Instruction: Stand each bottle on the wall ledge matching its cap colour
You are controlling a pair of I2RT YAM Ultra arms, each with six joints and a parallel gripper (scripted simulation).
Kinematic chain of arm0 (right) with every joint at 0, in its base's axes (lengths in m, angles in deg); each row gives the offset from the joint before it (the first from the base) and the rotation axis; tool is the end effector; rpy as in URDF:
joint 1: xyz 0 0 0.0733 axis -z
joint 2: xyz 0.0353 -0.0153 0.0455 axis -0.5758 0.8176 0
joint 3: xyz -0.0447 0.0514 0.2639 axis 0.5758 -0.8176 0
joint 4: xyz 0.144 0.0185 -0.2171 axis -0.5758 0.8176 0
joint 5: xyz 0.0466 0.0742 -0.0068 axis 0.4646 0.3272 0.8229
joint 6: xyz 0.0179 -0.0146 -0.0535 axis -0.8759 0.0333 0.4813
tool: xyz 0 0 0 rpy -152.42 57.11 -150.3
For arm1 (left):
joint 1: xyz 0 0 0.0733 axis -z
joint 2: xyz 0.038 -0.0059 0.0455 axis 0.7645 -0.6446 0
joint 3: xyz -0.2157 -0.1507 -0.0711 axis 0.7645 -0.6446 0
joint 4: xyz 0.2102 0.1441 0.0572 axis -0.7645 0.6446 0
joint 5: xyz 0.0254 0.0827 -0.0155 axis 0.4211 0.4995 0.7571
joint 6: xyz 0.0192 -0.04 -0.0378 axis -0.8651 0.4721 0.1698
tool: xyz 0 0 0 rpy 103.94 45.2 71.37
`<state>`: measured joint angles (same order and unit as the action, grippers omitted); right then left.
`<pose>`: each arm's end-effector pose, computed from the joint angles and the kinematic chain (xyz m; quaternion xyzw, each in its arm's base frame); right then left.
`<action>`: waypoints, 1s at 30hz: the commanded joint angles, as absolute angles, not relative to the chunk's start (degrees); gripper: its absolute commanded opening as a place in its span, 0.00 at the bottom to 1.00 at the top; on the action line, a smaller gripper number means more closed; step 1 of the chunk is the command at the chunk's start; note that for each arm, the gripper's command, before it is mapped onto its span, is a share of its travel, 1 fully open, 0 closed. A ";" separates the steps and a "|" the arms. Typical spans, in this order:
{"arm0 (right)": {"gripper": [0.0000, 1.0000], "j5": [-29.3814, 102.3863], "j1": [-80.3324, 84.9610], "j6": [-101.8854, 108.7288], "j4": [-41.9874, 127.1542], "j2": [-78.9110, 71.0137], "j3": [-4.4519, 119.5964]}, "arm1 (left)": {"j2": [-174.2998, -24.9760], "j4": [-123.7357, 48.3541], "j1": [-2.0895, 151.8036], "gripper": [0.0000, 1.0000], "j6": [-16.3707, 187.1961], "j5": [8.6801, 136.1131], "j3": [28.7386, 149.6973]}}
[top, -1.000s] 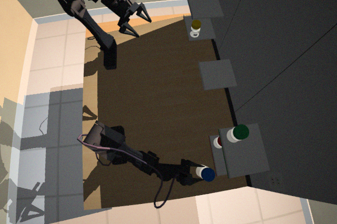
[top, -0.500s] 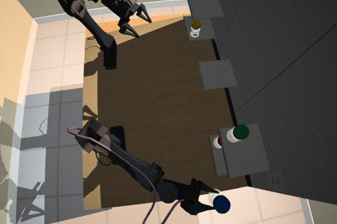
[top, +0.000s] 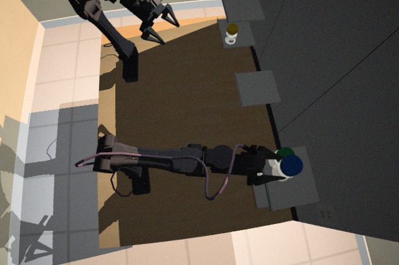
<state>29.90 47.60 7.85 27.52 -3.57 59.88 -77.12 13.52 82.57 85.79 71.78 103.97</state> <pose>0.3519 -0.0783 0.4020 0.0631 0.6962 -0.1178 0.7053 0.1565 -0.1020 0.4608 0.2397 0.8203 -0.1774 0.4881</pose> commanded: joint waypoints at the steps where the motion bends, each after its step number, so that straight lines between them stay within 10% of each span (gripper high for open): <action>1: 0.49 21.87 39.64 7.74 25.80 -4.36 63.32 | -76.49 13.48 82.42 1.00 85.67 71.67 104.08; 30: 0.49 -21.29 -8.12 -4.79 12.07 11.95 51.96 | -76.49 13.48 82.42 1.00 85.67 71.67 104.08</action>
